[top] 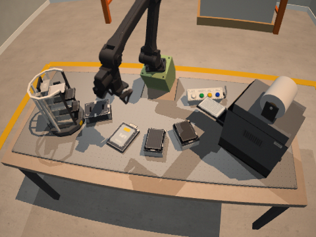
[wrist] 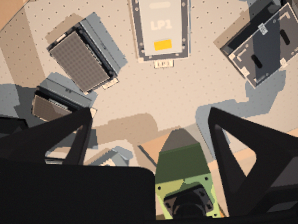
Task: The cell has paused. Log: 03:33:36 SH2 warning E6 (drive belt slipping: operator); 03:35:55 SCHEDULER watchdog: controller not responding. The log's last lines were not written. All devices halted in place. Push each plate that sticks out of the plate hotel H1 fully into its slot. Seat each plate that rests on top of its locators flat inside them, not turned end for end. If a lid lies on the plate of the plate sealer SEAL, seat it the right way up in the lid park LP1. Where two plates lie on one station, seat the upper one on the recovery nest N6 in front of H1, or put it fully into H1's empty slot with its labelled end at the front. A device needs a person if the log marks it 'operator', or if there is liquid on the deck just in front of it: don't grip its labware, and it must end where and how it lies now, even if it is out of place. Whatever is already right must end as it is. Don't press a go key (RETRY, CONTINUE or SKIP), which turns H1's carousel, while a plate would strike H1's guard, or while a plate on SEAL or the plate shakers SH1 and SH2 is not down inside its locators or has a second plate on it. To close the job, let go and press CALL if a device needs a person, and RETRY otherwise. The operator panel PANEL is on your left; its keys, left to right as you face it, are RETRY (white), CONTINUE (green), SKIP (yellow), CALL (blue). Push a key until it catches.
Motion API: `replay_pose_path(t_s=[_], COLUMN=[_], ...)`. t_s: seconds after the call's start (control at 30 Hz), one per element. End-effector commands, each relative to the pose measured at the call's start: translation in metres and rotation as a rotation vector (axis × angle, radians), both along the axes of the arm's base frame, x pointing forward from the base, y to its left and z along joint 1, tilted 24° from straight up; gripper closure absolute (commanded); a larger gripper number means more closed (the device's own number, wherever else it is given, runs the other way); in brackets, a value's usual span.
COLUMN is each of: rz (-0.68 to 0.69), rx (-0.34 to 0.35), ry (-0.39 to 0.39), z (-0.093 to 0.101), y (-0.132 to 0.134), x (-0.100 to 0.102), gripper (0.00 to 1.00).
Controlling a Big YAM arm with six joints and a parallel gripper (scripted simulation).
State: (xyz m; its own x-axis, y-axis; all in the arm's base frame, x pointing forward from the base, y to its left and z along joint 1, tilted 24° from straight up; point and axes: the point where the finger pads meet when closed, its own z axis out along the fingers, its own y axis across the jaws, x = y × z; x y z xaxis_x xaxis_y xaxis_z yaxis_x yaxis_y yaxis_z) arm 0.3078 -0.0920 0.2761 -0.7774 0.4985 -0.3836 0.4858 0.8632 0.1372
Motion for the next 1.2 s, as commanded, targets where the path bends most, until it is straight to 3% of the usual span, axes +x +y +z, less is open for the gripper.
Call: replay_pose_path(t_s=[0.0, 0.27, 0.53, 0.63, 0.77, 0.9, 1.07, 1.1, 1.17], rz=[0.014, 0.014, 0.013, 0.013, 0.013, 0.013, 0.013, -0.017, -0.099], rx=[-0.011, -0.008, -0.029, -0.019, -0.029, -0.019, -0.031, 0.010, 0.055], ry=[-0.008, 0.002, -0.033, -0.016, -0.029, -0.013, -0.025, 0.004, 0.009], z=[0.003, 0.001, 0.020, 0.011, 0.019, 0.010, 0.017, -0.004, -0.012], y=[-0.012, -0.032, -0.061, -0.069, -0.077, -0.088, -0.107, -0.104, -0.107], x=[-0.002, -0.006, -0.009, -0.015, -0.015, -0.022, -0.025, -0.034, -0.040], gripper=[0.00, 0.00, 0.00, 0.00, 0.00, 0.00, 0.00, 0.00, 0.00])
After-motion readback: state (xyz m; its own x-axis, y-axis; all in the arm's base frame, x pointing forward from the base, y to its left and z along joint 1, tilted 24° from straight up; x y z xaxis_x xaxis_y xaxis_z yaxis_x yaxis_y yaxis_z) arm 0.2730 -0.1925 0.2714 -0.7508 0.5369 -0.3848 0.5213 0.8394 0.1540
